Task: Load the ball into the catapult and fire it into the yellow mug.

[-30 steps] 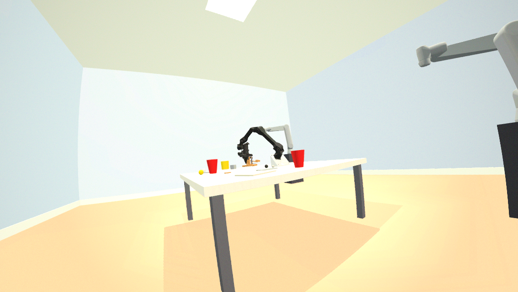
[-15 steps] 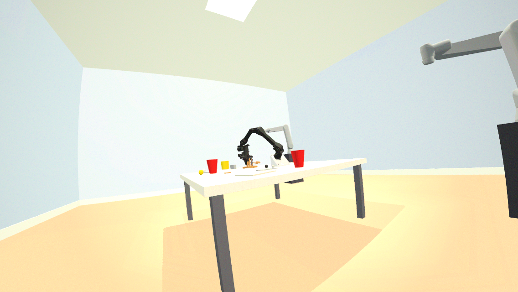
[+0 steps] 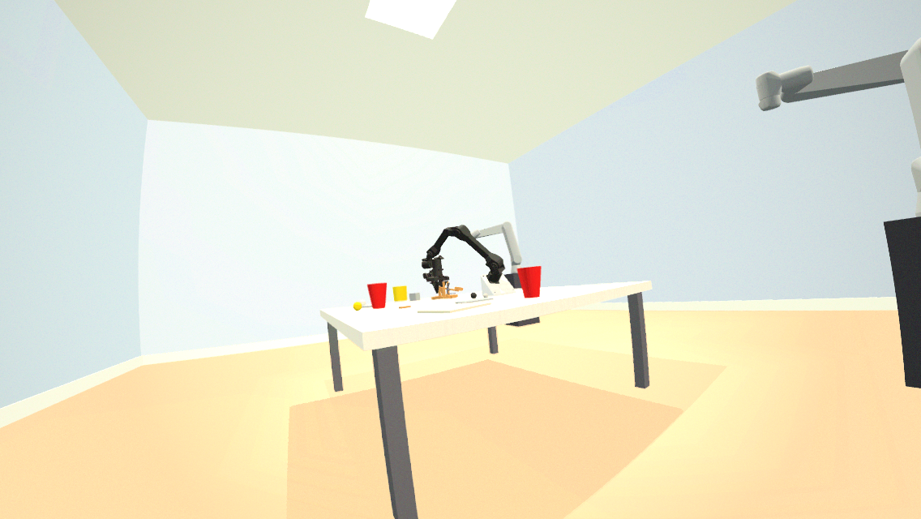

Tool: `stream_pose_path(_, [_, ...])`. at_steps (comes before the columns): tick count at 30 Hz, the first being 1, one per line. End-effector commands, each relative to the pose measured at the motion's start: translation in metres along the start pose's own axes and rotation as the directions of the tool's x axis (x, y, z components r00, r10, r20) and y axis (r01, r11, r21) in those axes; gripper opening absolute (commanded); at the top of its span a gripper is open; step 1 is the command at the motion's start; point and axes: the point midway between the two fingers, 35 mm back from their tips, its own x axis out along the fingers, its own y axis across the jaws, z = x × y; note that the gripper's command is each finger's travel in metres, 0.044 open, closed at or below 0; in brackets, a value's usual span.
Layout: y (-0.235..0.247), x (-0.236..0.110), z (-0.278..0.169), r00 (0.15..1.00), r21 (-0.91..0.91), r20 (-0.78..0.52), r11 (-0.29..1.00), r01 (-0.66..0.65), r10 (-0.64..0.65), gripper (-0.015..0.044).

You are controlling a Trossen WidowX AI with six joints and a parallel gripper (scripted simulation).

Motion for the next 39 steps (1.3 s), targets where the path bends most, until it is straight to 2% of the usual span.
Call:
stream_pose_path(1, [0.0,-0.003,0.001,1.0,-0.002,0.001,1.0,0.001,-0.001,0.0394])
stream_pose_path(3, [0.0,-0.024,0.003,1.0,-0.001,0.001,1.0,0.002,-0.002,0.044])
stream_pose_path(6, [-0.001,-0.076,0.003,1.0,0.001,0.002,1.0,0.003,-0.003,0.044])
stream_pose_path(8, [-0.001,-0.098,0.001,1.0,0.002,0.001,1.0,0.003,-0.003,0.044])
stream_pose_path(11, [-0.001,-0.1,0.0,1.0,0.002,0.001,1.0,0.003,-0.003,0.044])
stream_pose_path(12, [-0.003,-0.084,0.003,1.0,0.009,0.005,1.0,-0.003,0.003,0.044])
stream_pose_path(16, [-0.003,-0.086,0.003,1.0,0.009,0.006,1.0,-0.003,0.003,0.044])
stream_pose_path(23, [-0.003,-0.148,0.005,1.0,0.006,0.025,1.0,0.0,0.0,0.044])
stream_pose_path(24, [0.001,-0.122,0.004,1.0,0.006,0.007,1.0,-0.003,0.003,0.0414])
stream_pose_path(28, [0.045,-0.127,-0.015,1.0,-0.095,0.02,0.995,0.01,-0.008,0.0309])
stream_pose_path(29, [0.058,-0.128,-0.022,1.0,-0.126,0.024,0.992,0.013,-0.01,0.03])
stream_pose_path(39, [0.161,-0.109,-0.114,0.999,-0.43,0.04,0.902,0.031,-0.015,0.03])
